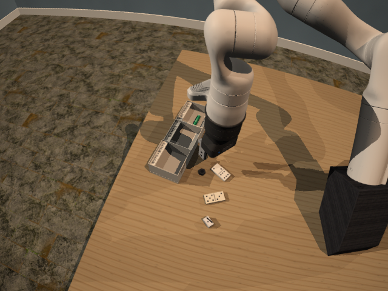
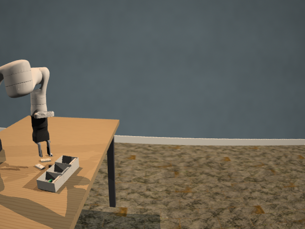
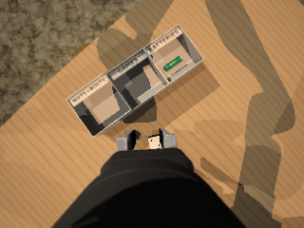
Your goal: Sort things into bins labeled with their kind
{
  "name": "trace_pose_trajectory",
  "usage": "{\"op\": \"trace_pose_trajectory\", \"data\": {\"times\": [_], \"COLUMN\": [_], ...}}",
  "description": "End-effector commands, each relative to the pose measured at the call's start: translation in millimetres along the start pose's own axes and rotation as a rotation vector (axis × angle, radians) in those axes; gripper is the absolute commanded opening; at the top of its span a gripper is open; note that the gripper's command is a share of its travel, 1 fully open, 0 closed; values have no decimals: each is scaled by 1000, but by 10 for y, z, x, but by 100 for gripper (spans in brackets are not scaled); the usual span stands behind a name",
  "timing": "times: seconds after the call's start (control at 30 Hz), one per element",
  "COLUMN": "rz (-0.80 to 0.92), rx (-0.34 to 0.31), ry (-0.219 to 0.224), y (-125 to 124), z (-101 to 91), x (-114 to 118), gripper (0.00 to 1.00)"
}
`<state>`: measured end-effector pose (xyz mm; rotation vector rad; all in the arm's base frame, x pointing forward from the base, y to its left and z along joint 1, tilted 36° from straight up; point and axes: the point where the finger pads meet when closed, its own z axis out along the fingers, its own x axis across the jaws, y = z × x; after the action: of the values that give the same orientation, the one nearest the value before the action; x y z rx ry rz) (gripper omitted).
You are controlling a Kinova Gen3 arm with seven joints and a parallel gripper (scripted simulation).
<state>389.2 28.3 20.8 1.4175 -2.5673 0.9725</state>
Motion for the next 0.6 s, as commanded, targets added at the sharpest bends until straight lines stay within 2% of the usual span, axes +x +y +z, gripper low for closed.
{"op": "trace_pose_trajectory", "data": {"times": [0.0, 0.23, 0.33, 0.57], "rz": [-153, -503, -553, -903], "rx": [-7, -7, -6, -5], "ry": [-5, -7, -7, -8], "y": [346, 878, 879, 879], "z": [-15, -22, -22, -21], "x": [-177, -417, -417, -417], "gripper": [79, 79, 79, 79]}}
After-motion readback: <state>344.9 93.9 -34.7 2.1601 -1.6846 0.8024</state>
